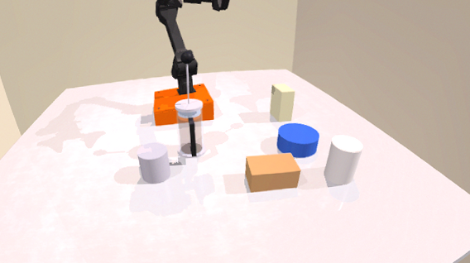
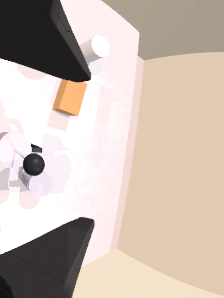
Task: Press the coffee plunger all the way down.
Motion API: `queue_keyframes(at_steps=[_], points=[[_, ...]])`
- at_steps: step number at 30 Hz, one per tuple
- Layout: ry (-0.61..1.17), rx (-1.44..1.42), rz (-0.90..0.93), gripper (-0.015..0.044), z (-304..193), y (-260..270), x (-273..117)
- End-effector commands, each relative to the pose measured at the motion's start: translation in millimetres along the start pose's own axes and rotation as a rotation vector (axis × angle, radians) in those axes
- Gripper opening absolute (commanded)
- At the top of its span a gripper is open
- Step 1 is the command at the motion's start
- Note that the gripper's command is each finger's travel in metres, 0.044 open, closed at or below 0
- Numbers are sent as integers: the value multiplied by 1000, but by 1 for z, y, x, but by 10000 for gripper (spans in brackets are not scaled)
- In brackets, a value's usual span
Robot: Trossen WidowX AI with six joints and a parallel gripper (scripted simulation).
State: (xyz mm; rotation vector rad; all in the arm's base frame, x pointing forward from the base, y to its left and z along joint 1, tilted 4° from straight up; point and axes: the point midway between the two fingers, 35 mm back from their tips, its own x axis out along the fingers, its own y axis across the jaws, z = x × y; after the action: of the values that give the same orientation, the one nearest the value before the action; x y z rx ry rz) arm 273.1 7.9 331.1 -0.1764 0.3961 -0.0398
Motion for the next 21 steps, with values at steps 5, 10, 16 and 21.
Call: queue_keyframes(at_steps=[5,10,16,21], points=[[126,169,-95,440,-55,-21,2],[125,170,-97,440,-91,-17,18],[125,172,-100,440,-95,-18,21],[125,172,-100,440,-95,-18,26]])
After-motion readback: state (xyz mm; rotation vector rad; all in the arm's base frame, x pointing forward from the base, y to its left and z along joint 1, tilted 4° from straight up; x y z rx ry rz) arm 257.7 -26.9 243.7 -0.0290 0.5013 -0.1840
